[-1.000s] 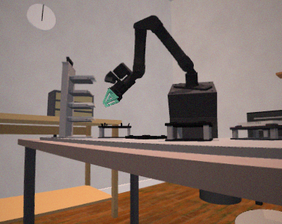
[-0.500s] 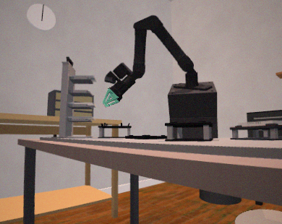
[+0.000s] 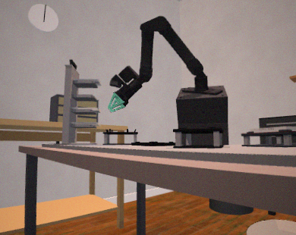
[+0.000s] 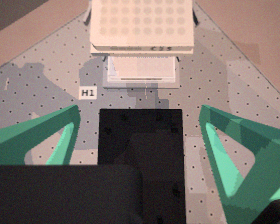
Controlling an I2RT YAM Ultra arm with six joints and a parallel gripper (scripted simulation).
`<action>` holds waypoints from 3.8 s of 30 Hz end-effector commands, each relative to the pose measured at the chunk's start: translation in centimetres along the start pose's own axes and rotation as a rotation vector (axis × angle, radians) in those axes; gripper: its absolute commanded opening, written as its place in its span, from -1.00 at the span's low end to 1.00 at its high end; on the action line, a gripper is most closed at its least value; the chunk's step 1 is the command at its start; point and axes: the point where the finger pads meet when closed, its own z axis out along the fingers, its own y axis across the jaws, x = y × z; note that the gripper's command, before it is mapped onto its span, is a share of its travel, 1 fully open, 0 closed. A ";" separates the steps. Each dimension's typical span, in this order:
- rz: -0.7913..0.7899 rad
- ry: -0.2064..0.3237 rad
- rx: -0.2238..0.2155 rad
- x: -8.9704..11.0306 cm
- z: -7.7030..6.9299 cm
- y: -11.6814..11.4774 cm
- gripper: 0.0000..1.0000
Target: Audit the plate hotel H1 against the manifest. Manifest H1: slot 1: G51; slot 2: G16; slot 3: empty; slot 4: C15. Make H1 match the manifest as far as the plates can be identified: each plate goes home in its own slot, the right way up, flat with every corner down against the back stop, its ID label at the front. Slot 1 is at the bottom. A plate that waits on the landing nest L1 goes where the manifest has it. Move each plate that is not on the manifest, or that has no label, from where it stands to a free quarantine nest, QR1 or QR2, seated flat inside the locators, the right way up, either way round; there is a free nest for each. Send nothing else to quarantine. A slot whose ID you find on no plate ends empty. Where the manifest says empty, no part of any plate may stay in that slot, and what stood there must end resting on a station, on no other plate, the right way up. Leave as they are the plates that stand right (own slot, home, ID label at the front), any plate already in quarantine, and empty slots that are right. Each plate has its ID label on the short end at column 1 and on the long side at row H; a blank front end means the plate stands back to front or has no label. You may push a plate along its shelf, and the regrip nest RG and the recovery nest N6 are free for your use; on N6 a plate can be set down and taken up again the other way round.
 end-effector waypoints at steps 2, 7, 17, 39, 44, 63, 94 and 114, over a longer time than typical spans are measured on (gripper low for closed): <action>-0.004 -0.016 0.006 -0.6 -0.1 -0.1 1.00; -0.004 -0.016 0.006 -0.6 -0.1 -0.1 1.00; -0.004 -0.016 0.006 -0.6 -0.1 -0.1 1.00; -0.004 -0.015 0.007 1.3 -2.0 -0.1 1.00; -0.004 -0.015 0.007 1.5 -2.2 -0.1 1.00; -0.004 -0.015 0.007 1.5 -2.2 -0.1 1.00; -0.004 -0.015 0.007 1.9 -1.8 -0.1 1.00; -0.003 -0.015 0.006 4.0 0.3 -0.2 1.00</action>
